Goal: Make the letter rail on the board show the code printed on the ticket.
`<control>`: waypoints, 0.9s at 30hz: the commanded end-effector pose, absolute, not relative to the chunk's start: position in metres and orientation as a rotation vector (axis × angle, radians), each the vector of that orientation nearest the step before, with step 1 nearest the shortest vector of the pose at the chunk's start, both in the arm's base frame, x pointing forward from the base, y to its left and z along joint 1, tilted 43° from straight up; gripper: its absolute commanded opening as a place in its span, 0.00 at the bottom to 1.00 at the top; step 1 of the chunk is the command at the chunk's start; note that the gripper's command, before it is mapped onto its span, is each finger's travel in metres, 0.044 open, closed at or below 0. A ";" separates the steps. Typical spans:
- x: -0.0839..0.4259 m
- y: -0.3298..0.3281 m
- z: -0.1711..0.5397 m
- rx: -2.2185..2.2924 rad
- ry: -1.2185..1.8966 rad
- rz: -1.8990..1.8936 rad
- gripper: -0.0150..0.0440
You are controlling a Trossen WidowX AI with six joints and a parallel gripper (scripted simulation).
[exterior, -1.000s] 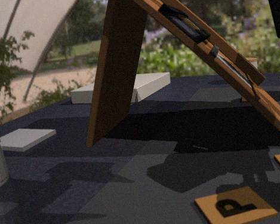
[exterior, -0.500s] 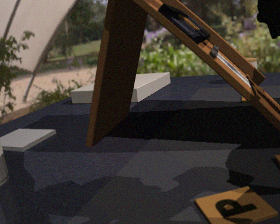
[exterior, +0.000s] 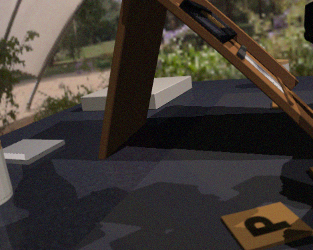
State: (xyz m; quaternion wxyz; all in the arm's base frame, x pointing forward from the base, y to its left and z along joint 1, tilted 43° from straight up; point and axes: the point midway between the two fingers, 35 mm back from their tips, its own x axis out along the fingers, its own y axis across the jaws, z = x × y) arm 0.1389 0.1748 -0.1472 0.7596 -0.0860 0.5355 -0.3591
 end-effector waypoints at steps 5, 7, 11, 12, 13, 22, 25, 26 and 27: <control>0.144 0.154 -0.167 -0.189 1.162 -0.789 0.83; 0.144 0.154 -0.168 -0.189 1.162 -0.789 0.83; 0.143 0.154 -0.168 -0.189 1.162 -0.789 0.83; 0.143 0.154 -0.168 -0.189 1.162 -0.789 0.83; 0.143 0.154 -0.168 -0.189 1.162 -0.789 0.83; 0.145 0.148 -0.174 -0.189 1.162 -0.789 0.83; 0.146 0.145 -0.178 -0.189 1.161 -0.789 0.83; 0.146 0.144 -0.179 -0.189 1.161 -0.789 0.83; 0.146 0.143 -0.180 -0.189 1.161 -0.789 0.83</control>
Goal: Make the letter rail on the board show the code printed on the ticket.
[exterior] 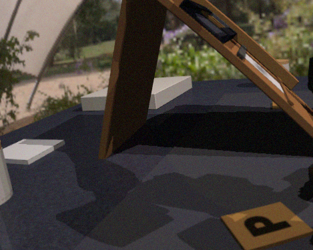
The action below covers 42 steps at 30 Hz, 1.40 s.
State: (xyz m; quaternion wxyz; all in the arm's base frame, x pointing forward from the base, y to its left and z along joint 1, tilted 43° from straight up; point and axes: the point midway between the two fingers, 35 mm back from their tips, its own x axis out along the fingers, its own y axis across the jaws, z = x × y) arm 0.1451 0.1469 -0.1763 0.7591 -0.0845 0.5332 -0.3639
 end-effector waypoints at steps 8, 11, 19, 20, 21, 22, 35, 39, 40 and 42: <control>0.147 0.141 -0.182 -0.189 1.161 -0.789 0.83; 0.147 0.141 -0.182 -0.189 1.161 -0.789 0.83; 0.147 0.141 -0.182 -0.189 1.161 -0.789 0.75; 0.147 0.141 -0.182 -0.189 1.161 -0.789 0.74; 0.147 0.141 -0.182 -0.189 1.161 -0.789 0.73; 0.147 0.141 -0.182 -0.189 1.161 -0.789 0.72; 0.145 0.145 -0.178 -0.189 1.161 -0.789 0.34; 0.145 0.146 -0.176 -0.189 1.161 -0.789 0.25; 0.145 0.146 -0.175 -0.189 1.161 -0.789 0.25; 0.145 0.147 -0.174 -0.189 1.161 -0.789 0.25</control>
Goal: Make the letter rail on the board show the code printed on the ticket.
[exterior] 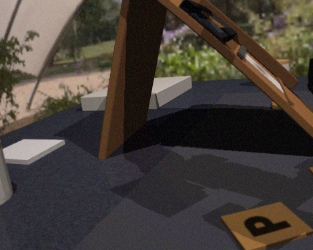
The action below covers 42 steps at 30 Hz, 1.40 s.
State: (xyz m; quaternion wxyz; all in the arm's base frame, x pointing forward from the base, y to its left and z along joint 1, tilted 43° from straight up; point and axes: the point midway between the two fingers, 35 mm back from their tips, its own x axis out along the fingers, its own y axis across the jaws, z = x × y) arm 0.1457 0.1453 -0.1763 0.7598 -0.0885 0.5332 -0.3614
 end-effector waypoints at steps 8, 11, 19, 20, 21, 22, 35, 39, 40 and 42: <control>0.145 0.150 -0.171 -0.189 1.162 -0.789 0.25; 0.144 0.151 -0.169 -0.189 1.162 -0.789 0.25; 0.144 0.154 -0.166 -0.189 1.162 -0.789 0.25; 0.144 0.155 -0.165 -0.189 1.162 -0.789 0.25; 0.144 0.155 -0.165 -0.189 1.162 -0.789 0.25; 0.144 0.155 -0.164 -0.189 1.162 -0.789 0.25; 0.143 0.160 -0.158 -0.189 1.162 -0.789 0.25; 0.149 0.164 -0.158 -0.210 1.162 -0.735 0.25; 0.153 0.167 -0.157 -0.221 1.161 -0.702 0.25; 0.161 0.173 -0.154 -0.244 1.155 -0.638 0.25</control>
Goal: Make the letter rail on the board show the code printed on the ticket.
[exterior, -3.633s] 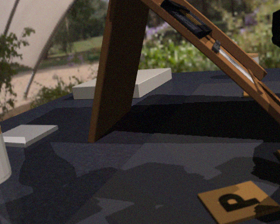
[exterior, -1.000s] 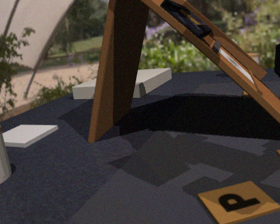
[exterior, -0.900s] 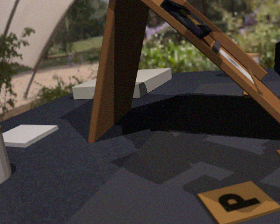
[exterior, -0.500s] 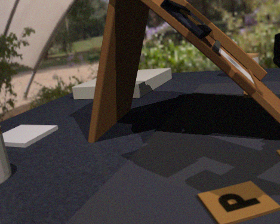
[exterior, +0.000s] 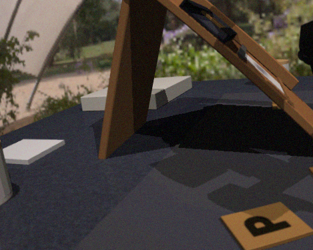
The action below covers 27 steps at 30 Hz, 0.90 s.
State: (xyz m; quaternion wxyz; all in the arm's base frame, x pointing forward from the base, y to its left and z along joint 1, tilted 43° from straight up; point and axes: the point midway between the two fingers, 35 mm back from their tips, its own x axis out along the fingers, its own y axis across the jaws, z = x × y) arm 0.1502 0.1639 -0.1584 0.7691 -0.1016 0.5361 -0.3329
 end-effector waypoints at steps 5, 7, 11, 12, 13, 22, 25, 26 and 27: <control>0.180 0.189 -0.145 -0.306 1.123 -0.488 0.25; 0.188 0.195 -0.141 -0.333 1.105 -0.432 0.25; 0.203 0.207 -0.130 -0.389 1.059 -0.331 0.25; 0.207 0.210 -0.127 -0.403 1.046 -0.308 0.25; 0.210 0.213 -0.124 -0.418 1.032 -0.286 0.25; 0.242 0.234 -0.092 -0.560 0.889 -0.124 0.25; 0.251 0.240 -0.079 -0.609 0.836 -0.087 0.25; 0.254 0.242 -0.075 -0.626 0.819 -0.076 0.25; 0.257 0.244 -0.071 -0.643 0.801 -0.066 0.25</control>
